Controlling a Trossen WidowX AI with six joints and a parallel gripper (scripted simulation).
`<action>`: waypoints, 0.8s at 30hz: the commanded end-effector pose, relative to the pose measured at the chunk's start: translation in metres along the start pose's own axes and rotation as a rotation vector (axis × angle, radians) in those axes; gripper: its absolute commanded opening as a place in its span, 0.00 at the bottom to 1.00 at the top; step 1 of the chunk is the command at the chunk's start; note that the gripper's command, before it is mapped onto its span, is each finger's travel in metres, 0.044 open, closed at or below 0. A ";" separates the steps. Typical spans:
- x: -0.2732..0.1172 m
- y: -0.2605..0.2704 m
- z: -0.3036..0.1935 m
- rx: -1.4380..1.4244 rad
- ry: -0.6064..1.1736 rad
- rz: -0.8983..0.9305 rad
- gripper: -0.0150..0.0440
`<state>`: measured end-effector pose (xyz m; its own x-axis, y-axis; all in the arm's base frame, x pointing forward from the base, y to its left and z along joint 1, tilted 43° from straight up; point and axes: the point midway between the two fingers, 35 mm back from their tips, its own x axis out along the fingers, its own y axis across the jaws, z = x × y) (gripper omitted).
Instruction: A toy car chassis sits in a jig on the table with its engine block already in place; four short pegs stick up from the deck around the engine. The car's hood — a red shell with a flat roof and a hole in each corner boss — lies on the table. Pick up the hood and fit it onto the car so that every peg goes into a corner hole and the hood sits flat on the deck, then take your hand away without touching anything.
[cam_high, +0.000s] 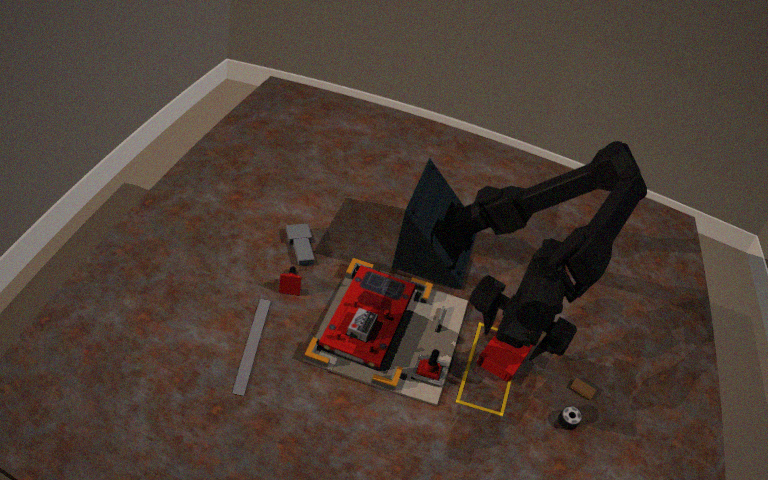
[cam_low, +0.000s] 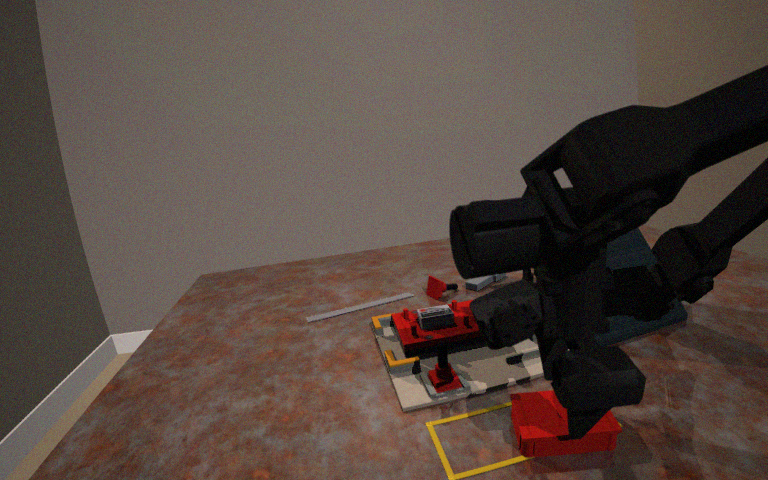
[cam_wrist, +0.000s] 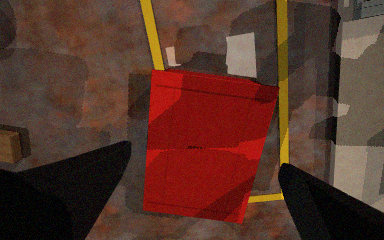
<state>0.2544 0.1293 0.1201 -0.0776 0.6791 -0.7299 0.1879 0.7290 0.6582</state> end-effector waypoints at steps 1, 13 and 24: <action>0.003 0.001 -0.001 0.001 0.004 0.005 1.00; 0.008 0.001 -0.001 0.001 0.004 0.005 1.00; 0.013 0.001 -0.001 0.001 0.004 0.005 1.00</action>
<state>0.2532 0.1369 0.1127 -0.0769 0.6795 -0.7296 0.1864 0.7287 0.6590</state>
